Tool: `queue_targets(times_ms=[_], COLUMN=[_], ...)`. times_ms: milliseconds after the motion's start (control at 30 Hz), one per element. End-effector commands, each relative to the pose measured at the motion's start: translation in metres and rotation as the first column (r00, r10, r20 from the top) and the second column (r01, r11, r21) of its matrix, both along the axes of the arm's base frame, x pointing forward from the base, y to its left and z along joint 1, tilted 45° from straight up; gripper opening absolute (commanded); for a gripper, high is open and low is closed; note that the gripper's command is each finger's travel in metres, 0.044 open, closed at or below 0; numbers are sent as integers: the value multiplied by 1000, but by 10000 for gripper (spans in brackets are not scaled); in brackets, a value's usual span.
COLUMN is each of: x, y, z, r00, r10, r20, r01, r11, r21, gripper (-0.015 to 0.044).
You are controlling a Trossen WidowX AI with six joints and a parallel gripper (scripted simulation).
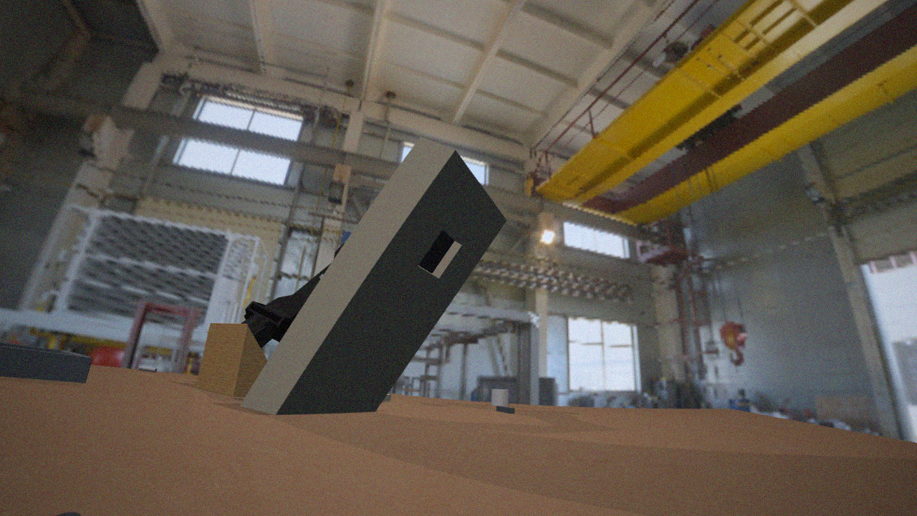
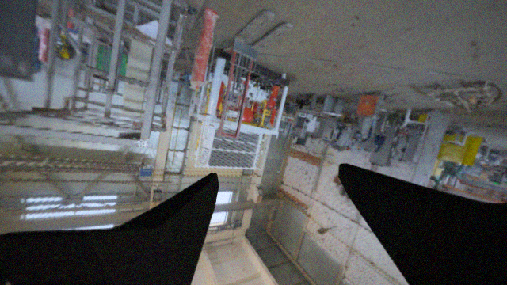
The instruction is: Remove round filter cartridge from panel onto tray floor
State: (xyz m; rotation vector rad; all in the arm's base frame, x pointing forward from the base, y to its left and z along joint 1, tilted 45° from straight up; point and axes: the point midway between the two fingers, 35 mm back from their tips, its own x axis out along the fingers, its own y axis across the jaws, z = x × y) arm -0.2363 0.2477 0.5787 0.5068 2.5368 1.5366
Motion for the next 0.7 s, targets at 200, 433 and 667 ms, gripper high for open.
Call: queue_targets(times_ms=[200,433,667], x=[46,139,225], y=[47,100,120], z=[-22,-60,-91], r00=[976,838,650], r10=[-186,-464,-642], r20=[116,287,405], r01=[164,324,352], r11=[972,847,728], r21=[170,422,589], gripper=[216,91,91])
